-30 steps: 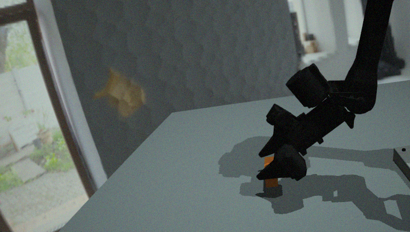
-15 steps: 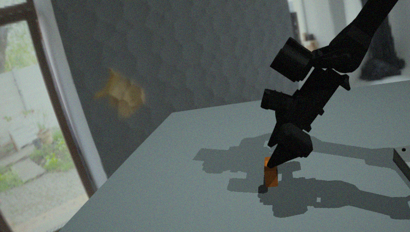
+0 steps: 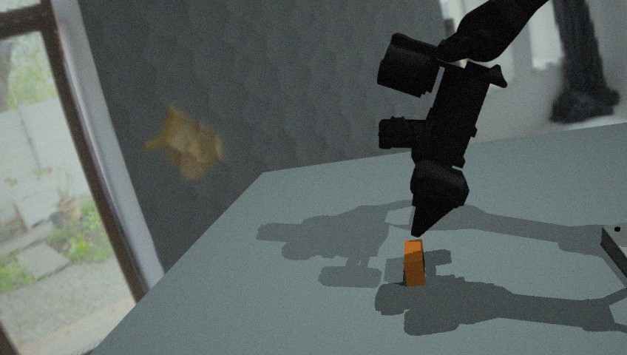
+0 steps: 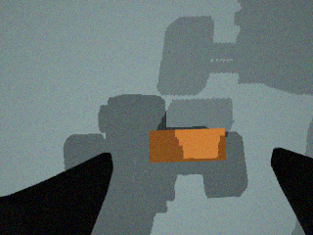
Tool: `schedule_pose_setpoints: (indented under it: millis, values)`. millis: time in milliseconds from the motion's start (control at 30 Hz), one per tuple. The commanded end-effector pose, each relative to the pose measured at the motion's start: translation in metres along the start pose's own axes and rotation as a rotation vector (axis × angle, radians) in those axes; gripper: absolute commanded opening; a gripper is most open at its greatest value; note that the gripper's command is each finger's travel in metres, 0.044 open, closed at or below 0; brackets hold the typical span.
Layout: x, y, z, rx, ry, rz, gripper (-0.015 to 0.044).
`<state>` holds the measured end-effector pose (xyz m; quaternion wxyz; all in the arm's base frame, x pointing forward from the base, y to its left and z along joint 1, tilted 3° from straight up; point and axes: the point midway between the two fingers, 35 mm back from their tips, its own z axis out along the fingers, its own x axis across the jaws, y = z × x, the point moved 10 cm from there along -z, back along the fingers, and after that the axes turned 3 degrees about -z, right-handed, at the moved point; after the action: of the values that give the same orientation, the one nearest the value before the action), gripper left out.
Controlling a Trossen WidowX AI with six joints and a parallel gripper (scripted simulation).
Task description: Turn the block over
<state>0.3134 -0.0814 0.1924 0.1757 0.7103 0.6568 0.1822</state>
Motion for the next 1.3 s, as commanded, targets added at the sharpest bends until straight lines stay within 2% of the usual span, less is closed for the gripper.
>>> schedule_pose_setpoints:
  millis: [0, 400, 600, 733, 1267]
  values:
    - [-0.001, 0.023, 0.0, 0.107, 0.002, -0.004, 0.044]
    - [-0.002, 0.074, -0.002, 0.454, 0.016, -0.01, 0.044]
    - [-0.002, 0.073, 0.0, 0.459, 0.017, -0.01, 0.044]
    - [-0.002, 0.06, 0.028, 0.459, 0.017, -0.01, 0.044]
    - [-0.002, 0.05, 0.049, 0.459, 0.017, -0.01, 0.044]
